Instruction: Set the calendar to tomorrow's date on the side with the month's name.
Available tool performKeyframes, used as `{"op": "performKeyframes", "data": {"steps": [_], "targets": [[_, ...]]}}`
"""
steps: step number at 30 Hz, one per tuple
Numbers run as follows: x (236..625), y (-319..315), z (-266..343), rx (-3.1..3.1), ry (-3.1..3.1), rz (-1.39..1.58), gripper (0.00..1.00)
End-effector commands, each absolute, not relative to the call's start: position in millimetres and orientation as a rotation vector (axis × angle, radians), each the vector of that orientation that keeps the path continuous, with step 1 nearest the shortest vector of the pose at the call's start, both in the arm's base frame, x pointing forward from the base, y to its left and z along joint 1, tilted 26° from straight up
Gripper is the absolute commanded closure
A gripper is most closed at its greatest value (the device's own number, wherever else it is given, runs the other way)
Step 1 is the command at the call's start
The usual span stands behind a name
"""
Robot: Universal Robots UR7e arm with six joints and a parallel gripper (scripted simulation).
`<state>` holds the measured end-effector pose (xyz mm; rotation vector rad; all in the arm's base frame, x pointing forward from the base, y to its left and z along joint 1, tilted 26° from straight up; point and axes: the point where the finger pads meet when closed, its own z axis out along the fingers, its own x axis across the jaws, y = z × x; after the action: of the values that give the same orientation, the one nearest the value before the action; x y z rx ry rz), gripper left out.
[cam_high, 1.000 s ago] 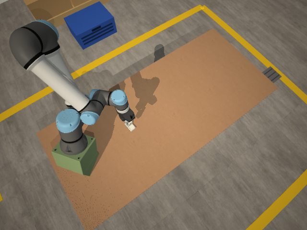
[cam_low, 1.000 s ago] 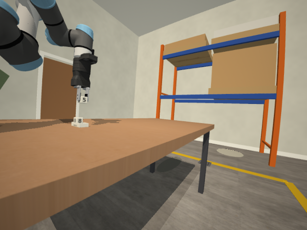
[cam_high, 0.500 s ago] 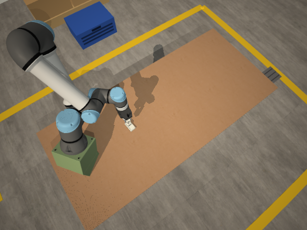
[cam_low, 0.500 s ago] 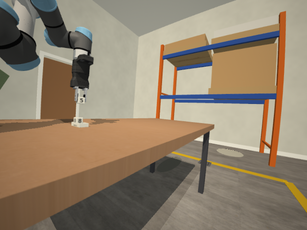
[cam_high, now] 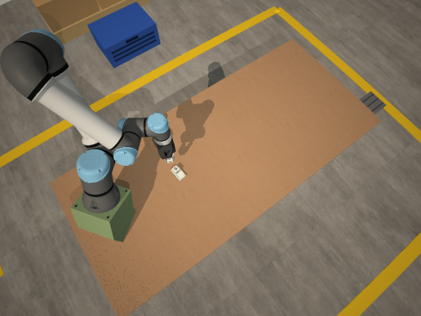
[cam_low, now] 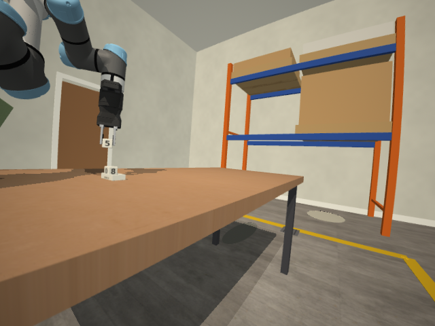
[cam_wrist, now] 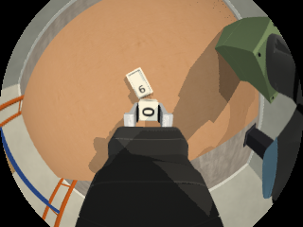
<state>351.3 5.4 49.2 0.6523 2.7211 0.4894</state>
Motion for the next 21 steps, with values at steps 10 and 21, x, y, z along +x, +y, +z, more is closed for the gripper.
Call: {"op": "performKeyframes", "data": {"steps": [10, 21], "targets": [[347.8, 49.5, 59.1, 1.156, 2.608, 0.528, 0.43], [343.5, 81.6, 65.8, 1.453, 2.487, 0.579, 0.43]]}}
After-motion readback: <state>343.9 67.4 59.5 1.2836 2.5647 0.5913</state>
